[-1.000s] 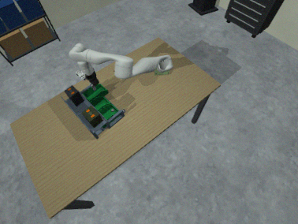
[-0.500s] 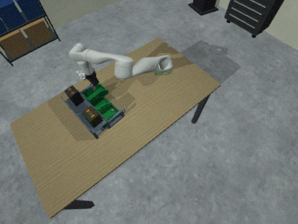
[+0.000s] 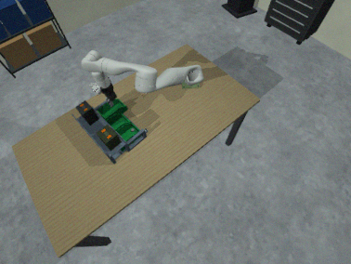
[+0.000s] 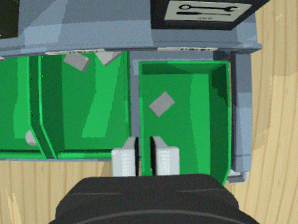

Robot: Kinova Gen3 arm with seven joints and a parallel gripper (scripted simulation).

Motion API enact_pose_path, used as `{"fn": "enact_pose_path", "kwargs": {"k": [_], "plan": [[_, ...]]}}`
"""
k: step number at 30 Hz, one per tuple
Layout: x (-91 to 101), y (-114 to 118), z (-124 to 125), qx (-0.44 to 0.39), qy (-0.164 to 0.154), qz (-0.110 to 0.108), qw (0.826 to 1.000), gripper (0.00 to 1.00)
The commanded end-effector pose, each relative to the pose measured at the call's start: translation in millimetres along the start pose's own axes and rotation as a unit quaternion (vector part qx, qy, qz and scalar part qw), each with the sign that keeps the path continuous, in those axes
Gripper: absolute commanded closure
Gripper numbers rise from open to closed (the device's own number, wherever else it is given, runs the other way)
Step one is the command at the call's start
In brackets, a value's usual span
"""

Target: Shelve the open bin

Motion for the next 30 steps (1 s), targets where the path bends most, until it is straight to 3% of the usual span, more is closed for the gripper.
{"fn": "enact_pose_path", "kwargs": {"k": [1, 2, 3, 30], "plan": [[3.6, 0.0, -1.0, -0.003, -0.001, -0.002, 1.000, 0.68], [3.6, -0.1, -1.1, -0.004, -0.001, -0.002, 1.000, 0.68], [3.6, -0.1, -1.1, -0.004, -0.001, -0.002, 1.000, 1.00], [3.2, -1.1, -0.9, -0.004, -0.002, -0.001, 1.000, 1.00]]}}
Point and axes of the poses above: the point where the finger pads meet when closed, its own x axis back along the fingers, its own y axis across the jaws, z = x × y, the point moved 9 cm from there along x, back along the fingers, and after that the axes turned 4 degrees about -x, right-handed, at the moved point
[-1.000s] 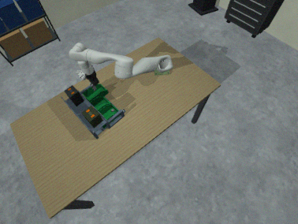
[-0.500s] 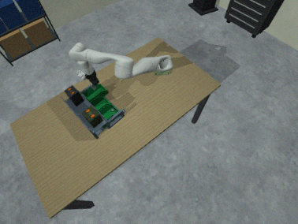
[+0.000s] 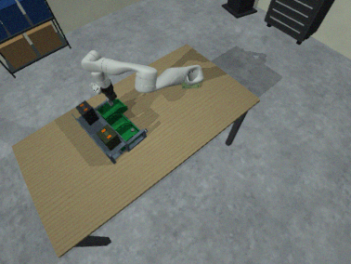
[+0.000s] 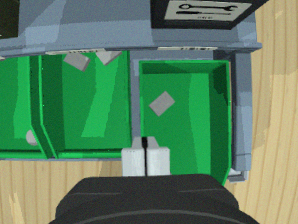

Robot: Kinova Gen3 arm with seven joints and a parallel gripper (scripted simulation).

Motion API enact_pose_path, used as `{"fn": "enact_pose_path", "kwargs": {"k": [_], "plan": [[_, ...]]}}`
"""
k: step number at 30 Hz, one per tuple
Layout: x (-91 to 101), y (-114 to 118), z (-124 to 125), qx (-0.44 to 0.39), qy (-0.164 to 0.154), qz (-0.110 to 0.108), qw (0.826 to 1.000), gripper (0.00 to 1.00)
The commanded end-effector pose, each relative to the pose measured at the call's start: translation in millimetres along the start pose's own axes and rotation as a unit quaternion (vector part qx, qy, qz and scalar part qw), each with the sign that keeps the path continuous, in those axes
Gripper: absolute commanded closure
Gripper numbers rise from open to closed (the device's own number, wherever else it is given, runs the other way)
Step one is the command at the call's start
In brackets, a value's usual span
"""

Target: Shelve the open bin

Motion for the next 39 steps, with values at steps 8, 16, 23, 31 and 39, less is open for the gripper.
{"fn": "enact_pose_path", "kwargs": {"k": [8, 16, 23, 31, 39], "plan": [[2.4, -1.0, -0.4, -0.002, -0.001, -0.001, 1.000, 1.00], [0.4, 0.5, -3.7, -0.020, -0.002, 0.001, 1.000, 1.00], [-4.5, 7.5, -13.6, -0.092, -0.002, 0.004, 0.996, 1.00], [-10.7, 18.1, -28.7, -0.201, 0.000, 0.007, 0.980, 1.00], [-20.2, 34.1, -57.8, -0.385, 0.003, 0.013, 0.923, 1.00]]}}
Point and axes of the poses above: the point where the finger pads meet when closed, its own x axis back along the fingers, its own y axis across the jaws, z = x × y, the point moved 9 cm from there along x, back along the fingers, and after that the axes turned 4 degrees about -x, right-handed, at the moved point
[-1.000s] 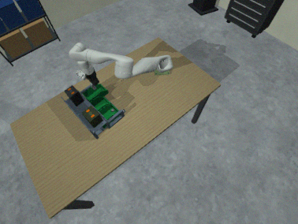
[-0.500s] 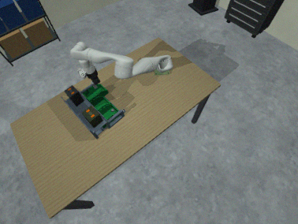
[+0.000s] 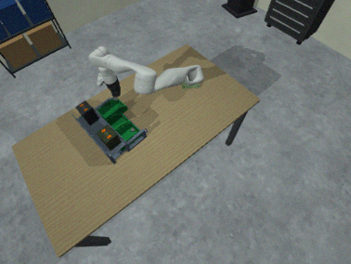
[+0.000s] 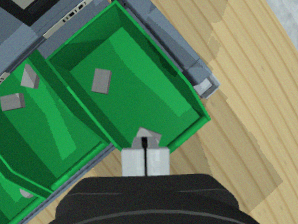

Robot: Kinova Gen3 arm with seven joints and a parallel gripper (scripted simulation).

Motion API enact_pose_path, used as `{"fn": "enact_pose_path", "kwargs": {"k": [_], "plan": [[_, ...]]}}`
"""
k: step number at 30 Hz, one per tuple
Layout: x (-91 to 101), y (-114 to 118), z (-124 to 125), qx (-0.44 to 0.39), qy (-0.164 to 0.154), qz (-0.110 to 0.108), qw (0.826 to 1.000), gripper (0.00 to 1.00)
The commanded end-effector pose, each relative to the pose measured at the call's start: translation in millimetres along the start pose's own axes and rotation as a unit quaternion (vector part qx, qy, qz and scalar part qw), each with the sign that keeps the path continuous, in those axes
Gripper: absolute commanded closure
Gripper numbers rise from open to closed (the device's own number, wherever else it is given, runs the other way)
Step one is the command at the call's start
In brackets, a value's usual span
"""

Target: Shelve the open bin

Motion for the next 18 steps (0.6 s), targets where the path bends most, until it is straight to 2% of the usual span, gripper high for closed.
{"fn": "enact_pose_path", "kwargs": {"k": [1, 3, 5, 7, 13, 18], "plan": [[-6.5, 13.0, -5.7, -0.081, 0.001, 0.001, 0.997, 1.00], [-8.5, 20.9, -9.8, -0.131, 0.003, 0.002, 0.991, 1.00], [-8.5, 20.9, -9.8, -0.131, 0.003, 0.002, 0.991, 1.00], [-10.3, 28.4, -14.2, -0.180, 0.004, 0.004, 0.984, 1.00], [-14.9, 47.5, -27.1, -0.305, 0.009, 0.009, 0.952, 1.00], [-17.4, 58.3, -35.8, -0.379, 0.012, 0.013, 0.925, 1.00]]}}
Point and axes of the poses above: the point where the finger pads meet when closed, its own x axis back along the fingers, its own y axis across the jaws, z = x × y, the point moved 9 cm from there along x, back along the fingers, and after that the axes turned 4 degrees about -x, right-handed, at the moved point
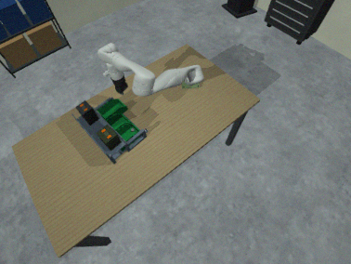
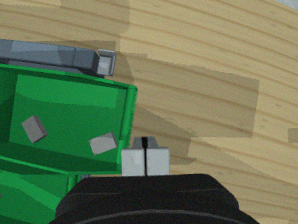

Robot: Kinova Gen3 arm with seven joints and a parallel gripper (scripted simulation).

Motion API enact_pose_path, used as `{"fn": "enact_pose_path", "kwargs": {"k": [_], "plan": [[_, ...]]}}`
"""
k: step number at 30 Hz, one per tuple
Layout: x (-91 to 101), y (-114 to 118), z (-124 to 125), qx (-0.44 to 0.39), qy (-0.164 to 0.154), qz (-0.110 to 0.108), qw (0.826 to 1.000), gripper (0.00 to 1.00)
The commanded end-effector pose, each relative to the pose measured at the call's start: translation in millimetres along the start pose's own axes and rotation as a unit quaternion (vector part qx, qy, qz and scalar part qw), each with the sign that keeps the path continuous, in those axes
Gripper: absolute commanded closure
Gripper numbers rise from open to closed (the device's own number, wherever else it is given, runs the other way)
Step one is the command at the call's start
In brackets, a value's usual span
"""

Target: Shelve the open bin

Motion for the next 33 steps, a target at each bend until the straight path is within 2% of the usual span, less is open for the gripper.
{"fn": "enact_pose_path", "kwargs": {"k": [1, 11, 33], "plan": [[-3.5, 8.0, 0.6, -0.047, 0.003, 0.001, 0.999, 1.00], [-4.0, 15.5, 1.1, -0.093, 0.006, 0.004, 0.996, 1.00], [-5.6, 15.1, 3.2, -0.096, 0.009, 0.006, 0.995, 1.00]]}}
Point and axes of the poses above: the point where the finger pads meet when closed, its own x axis back along the fingers, its own y axis across the jaws, z = x × y, the point moved 9 cm from there along x, back along the fingers, and after that the axes turned 4 degrees about -x, right-handed, at the moved point
